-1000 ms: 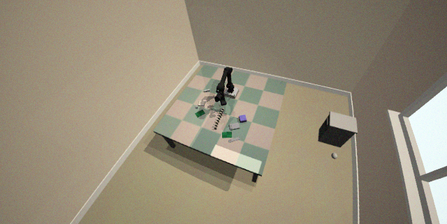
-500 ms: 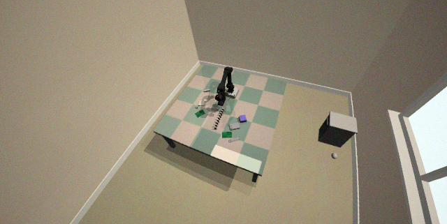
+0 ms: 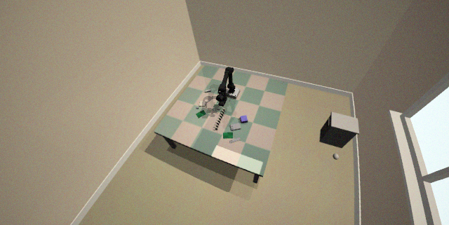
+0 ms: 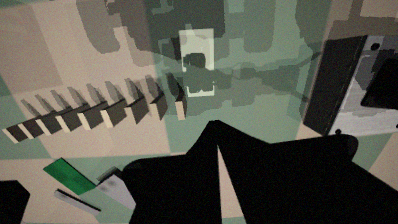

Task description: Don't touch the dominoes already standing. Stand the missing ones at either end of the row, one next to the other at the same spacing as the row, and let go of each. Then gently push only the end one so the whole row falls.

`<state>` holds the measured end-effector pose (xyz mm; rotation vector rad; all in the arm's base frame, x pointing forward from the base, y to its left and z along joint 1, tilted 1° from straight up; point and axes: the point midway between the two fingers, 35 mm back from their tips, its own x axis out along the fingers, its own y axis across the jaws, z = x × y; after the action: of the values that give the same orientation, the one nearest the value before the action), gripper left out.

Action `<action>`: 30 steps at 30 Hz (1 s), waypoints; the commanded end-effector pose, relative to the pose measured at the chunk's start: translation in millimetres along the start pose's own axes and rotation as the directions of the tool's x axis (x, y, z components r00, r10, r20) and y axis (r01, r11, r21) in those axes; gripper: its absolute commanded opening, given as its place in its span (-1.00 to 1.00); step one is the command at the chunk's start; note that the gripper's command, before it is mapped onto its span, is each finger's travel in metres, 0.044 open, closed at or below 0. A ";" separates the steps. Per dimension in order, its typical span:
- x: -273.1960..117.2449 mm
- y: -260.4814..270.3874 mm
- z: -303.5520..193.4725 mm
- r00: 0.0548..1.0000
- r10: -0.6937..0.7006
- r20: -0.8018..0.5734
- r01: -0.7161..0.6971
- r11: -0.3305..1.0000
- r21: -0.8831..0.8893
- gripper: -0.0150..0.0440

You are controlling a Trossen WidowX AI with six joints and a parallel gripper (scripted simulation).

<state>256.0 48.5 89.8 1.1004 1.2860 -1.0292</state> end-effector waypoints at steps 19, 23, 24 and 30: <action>0.2 0.1 0.3 1.000 0.001 0.001 -0.001 1.000 0.007 -0.49; 0.2 0.1 0.3 1.000 0.001 0.001 -0.001 1.000 0.007 -0.49; 0.2 0.1 0.3 1.000 0.001 0.001 -0.001 1.000 0.007 -0.49; 10.9 1.3 0.3 1.000 0.001 0.001 -0.001 1.000 0.007 -0.49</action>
<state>256.9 48.6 88.8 1.1030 1.2827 -1.0273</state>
